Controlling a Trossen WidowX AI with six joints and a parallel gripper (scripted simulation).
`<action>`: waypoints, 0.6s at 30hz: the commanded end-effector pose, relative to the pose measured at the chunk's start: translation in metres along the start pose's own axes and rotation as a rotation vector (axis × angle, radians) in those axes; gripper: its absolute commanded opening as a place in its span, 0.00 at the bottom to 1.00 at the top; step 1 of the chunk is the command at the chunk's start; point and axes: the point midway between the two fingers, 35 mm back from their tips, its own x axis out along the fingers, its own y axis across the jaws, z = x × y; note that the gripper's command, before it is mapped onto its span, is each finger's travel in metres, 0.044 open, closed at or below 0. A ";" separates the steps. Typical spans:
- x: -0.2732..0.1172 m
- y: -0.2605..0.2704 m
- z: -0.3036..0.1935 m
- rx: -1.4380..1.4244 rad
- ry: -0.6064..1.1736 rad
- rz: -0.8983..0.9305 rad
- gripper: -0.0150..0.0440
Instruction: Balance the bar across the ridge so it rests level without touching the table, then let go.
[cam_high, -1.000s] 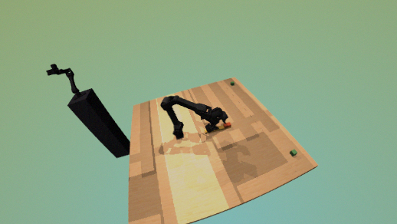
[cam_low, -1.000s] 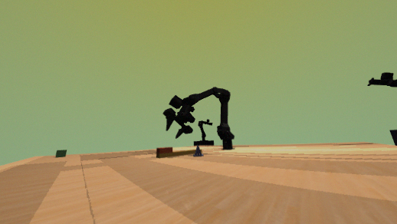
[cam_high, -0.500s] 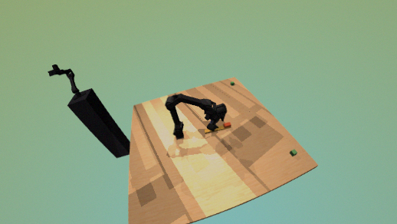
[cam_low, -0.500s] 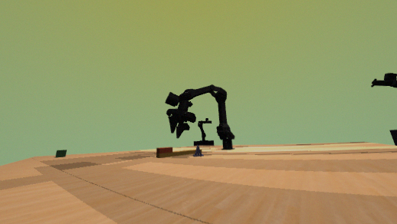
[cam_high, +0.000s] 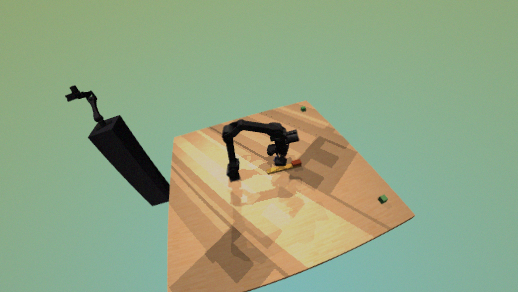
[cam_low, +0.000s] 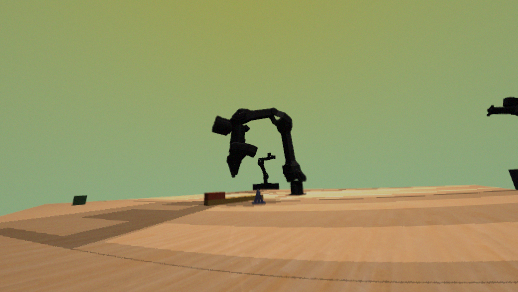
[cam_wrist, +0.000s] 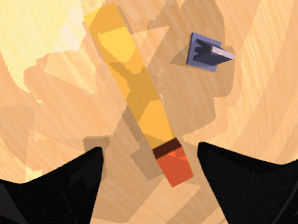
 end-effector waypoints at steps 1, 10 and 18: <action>-0.004 -0.005 0.003 -0.149 -0.041 0.040 0.79; -0.008 -0.011 0.009 -0.350 -0.113 0.086 0.79; 0.010 -0.009 0.010 -0.350 -0.113 0.085 0.79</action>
